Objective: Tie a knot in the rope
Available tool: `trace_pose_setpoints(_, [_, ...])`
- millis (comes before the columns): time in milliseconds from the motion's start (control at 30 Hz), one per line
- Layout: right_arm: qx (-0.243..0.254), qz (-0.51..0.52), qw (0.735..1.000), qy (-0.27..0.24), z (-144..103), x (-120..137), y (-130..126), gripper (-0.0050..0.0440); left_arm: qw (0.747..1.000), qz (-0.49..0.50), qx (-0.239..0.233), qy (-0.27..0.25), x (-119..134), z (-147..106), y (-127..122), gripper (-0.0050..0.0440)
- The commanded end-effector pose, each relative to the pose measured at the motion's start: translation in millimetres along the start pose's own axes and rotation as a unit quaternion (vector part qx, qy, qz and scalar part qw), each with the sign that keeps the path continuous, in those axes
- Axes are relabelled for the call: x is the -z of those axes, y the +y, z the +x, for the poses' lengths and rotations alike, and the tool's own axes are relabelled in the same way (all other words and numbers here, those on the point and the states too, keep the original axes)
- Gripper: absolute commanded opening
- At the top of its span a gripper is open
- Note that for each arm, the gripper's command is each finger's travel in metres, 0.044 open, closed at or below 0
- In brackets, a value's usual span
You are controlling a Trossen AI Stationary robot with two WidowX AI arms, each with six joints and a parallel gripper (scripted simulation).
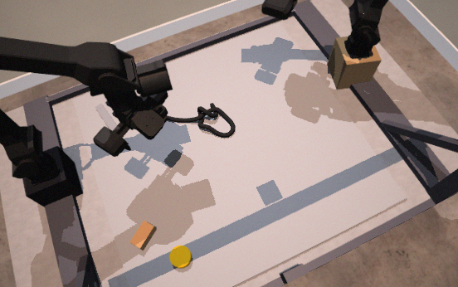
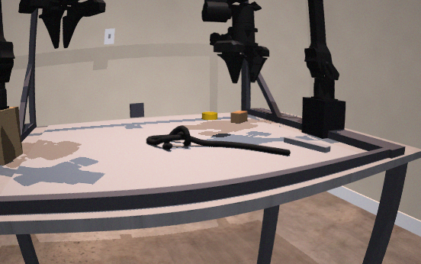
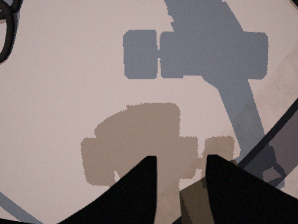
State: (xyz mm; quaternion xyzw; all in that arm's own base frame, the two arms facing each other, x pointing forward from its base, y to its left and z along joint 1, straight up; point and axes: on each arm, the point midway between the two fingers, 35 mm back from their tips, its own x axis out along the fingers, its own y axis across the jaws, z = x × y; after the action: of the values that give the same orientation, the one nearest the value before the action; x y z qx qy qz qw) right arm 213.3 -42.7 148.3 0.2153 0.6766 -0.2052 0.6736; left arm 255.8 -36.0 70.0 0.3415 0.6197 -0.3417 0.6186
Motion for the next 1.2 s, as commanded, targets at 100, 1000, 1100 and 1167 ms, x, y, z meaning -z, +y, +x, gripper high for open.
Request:
trace_pose_setpoints(100, [-0.006,-0.002,1.0,-0.007,-4.3,-0.5,1.0,0.01,0.999,-0.037,-0.008,-0.008,4.1,-11.4,-18.8,0.044])
trace_pose_setpoints(1000, [-0.006,-0.002,1.0,-0.007,-4.3,-0.5,1.0,0.01,0.998,-0.063,-0.008,-0.008,7.9,-15.3,-32.4,0.0176])
trace_pose_setpoints(1100, [-0.006,-0.002,1.0,-0.007,-4.3,-0.5,1.0,0.01,0.998,-0.063,-0.008,-0.008,7.9,-15.3,-32.4,0.014])
trace_pose_setpoints(1167, [-0.006,-0.002,1.0,-0.007,-4.3,-0.5,1.0,0.01,0.998,-0.063,-0.008,-0.008,7.9,-15.3,-32.4,0.014])
